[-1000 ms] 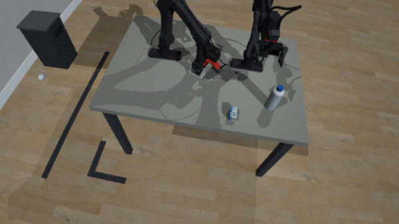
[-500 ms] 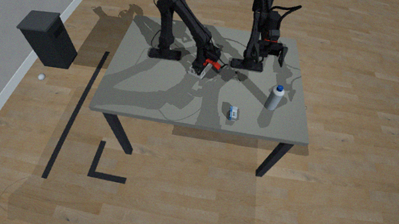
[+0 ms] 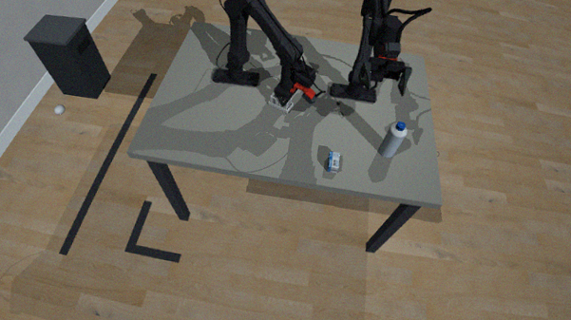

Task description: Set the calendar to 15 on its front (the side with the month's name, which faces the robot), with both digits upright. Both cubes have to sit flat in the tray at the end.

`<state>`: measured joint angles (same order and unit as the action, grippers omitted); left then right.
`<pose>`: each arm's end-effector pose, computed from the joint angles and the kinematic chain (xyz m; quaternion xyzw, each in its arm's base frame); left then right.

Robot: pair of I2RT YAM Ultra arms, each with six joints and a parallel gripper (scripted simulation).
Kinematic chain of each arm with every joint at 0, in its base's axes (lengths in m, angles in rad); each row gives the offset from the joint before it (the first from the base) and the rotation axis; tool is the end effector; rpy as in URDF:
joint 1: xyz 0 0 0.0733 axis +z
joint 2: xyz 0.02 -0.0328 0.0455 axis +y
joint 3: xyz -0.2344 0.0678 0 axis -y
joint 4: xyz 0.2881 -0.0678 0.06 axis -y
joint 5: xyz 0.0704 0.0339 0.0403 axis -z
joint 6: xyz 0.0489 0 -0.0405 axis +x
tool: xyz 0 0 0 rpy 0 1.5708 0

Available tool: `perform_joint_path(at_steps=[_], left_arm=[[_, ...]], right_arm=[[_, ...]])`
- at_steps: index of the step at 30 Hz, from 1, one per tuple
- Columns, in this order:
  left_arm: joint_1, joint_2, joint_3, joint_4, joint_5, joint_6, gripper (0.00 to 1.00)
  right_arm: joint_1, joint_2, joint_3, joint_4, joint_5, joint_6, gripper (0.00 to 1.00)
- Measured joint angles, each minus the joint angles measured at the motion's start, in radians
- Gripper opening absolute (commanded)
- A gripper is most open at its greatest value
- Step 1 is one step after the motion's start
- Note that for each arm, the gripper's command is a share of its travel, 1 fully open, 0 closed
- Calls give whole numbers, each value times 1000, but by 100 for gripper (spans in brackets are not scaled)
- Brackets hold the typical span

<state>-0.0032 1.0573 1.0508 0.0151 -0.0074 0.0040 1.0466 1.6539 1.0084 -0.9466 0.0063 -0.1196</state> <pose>0.3126 0.0005 0.3819 -0.0001 0.7041 0.0029 0.7101 0.1509 0.2627 0.1077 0.5506 -0.8347 0.0076 0.0081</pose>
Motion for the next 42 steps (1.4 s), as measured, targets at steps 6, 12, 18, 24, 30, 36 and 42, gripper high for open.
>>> perform_joint_path(at_steps=[6, 12, 18, 24, 30, 36, 42], left_arm=[[0, 0, 0, 0, 0, 0, 100], [0, 0, 0, 0, 0, 0, 100], [0, 0, 0, 0, 0, 0, 100], [0, 0, 0, 0, 0, 0, 100], [-1, 0, 0, -31, 6, -6, 100], [-117, -48, 0, -221, 23, -22, 100], [-327, -159, 26, -480, 56, -38, 100]], right_arm=[[0, -51, 98, -99, 0, 0, 35], [0, -56, 117, -154, 0, 0, 35], [0, -56, 148, -219, 0, 0, 35], [0, -60, 187, -240, -1, 0, 35], [-12, -64, 192, -224, -10, -24, 35], [-153, -45, 193, -139, -14, -142, 35], [-310, 19, 171, -64, -9, -277, 35]])
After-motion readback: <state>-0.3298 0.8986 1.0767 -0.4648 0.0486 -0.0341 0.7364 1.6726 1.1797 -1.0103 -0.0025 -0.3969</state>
